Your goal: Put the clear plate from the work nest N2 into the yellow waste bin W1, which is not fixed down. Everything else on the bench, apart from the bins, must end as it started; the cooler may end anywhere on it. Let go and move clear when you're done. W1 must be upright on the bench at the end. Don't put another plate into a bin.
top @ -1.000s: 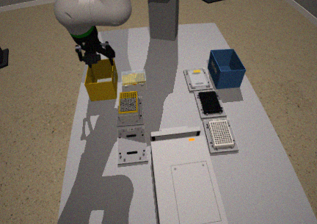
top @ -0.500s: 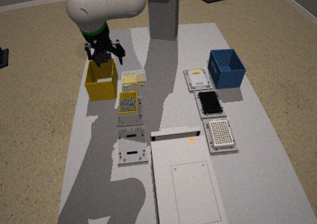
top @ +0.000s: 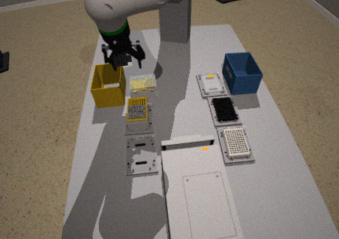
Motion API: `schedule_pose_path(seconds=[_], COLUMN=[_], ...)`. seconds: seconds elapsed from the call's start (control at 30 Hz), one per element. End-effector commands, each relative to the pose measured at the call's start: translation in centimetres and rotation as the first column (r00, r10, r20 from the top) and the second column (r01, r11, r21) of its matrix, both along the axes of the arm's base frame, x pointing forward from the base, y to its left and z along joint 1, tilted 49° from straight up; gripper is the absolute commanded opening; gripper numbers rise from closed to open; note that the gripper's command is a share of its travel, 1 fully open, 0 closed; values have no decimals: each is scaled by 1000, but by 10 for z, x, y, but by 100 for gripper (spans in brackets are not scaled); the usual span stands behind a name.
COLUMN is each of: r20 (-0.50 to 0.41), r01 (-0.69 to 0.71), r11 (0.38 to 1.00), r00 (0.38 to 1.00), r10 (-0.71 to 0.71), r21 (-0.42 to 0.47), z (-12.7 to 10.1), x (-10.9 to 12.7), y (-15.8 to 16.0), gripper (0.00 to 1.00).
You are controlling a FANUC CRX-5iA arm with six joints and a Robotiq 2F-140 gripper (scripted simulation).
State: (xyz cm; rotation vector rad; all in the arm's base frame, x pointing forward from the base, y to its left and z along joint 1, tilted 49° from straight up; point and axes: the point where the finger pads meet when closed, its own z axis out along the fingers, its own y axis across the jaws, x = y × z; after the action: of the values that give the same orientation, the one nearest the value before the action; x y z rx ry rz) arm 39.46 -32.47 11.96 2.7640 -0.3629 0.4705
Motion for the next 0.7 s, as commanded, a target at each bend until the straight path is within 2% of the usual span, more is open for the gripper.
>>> schedule_pose_path(seconds=[0.0,0.67], r20=[1,1], r01=[1,1], r11=[1000,1000], r00=[1000,1000], r10=[-1,-1], r21=[-1,-1], z=[3,17], x=[5,31], y=[13,78], gripper=[70,70])
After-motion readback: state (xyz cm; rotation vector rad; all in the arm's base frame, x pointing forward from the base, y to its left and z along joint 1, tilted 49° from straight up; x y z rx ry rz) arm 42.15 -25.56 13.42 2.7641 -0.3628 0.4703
